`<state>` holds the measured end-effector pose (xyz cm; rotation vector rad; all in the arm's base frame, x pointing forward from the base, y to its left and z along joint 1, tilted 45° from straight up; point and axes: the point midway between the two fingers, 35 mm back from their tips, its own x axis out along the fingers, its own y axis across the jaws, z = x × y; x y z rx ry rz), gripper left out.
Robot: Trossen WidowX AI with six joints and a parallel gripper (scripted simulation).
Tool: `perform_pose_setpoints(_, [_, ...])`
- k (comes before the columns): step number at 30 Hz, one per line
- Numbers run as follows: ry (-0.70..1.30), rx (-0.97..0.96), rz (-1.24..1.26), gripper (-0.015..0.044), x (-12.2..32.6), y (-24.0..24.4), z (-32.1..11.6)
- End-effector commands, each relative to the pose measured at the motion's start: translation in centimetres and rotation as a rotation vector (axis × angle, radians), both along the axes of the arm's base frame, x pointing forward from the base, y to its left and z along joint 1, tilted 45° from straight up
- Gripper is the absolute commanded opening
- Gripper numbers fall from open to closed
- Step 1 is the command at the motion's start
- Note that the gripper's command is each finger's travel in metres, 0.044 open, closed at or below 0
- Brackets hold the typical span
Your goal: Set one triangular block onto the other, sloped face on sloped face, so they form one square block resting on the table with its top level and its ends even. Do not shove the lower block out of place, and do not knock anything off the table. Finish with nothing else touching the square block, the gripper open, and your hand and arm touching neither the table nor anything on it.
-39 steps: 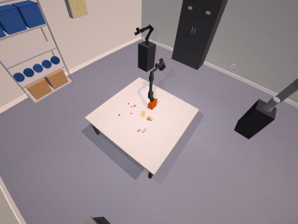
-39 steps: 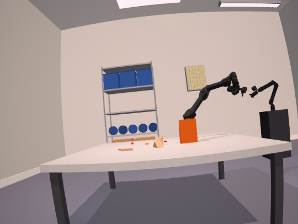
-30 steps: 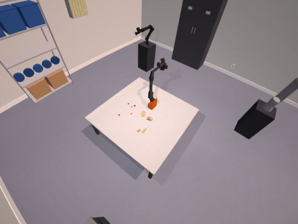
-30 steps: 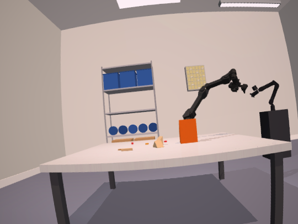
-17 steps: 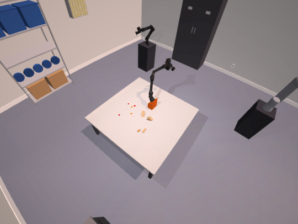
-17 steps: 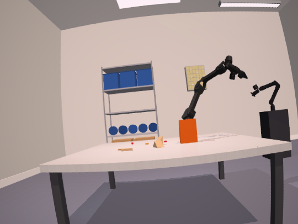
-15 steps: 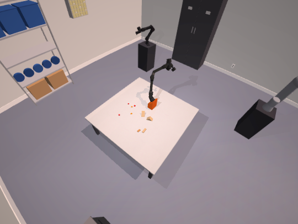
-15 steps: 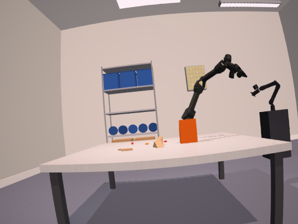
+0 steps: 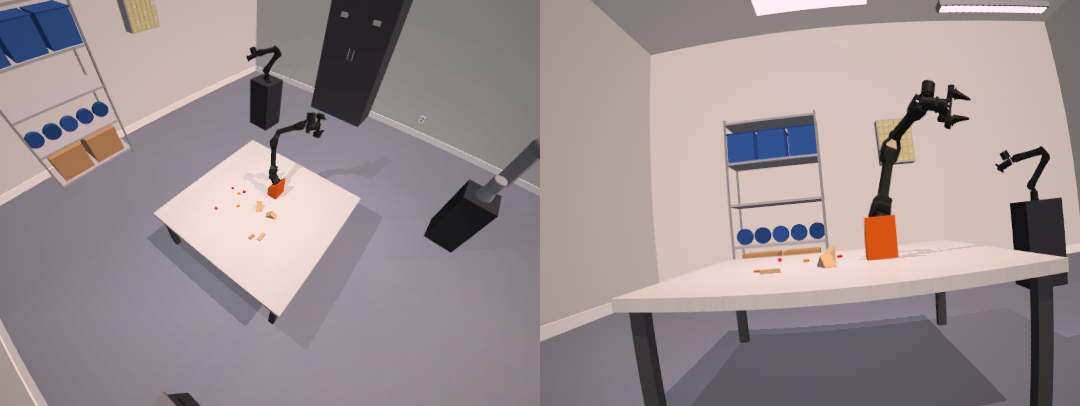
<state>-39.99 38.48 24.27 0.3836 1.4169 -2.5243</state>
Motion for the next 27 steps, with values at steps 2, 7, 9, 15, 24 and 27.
perform_pose_setpoints(2, [-0.077,-0.244,-0.288,0.044,7.1,5.4,-2.6])
perform_pose_setpoints(7, [-0.116,-0.503,-0.58,0.044,14.9,9.3,-5.8])
perform_pose_setpoints(9, [-0.12,-0.608,-0.698,0.044,18.3,10.4,-7.0])
perform_pose_setpoints(15, [-0.093,-0.929,-1.058,0.044,28.6,12.0,-10.7])
perform_pose_setpoints(24, [0.027,-1.352,-1.517,0.044,41.4,9.8,-15.2])
perform_pose_setpoints(27, [0.077,-1.453,-1.628,0.044,44.4,8.9,-16.1])
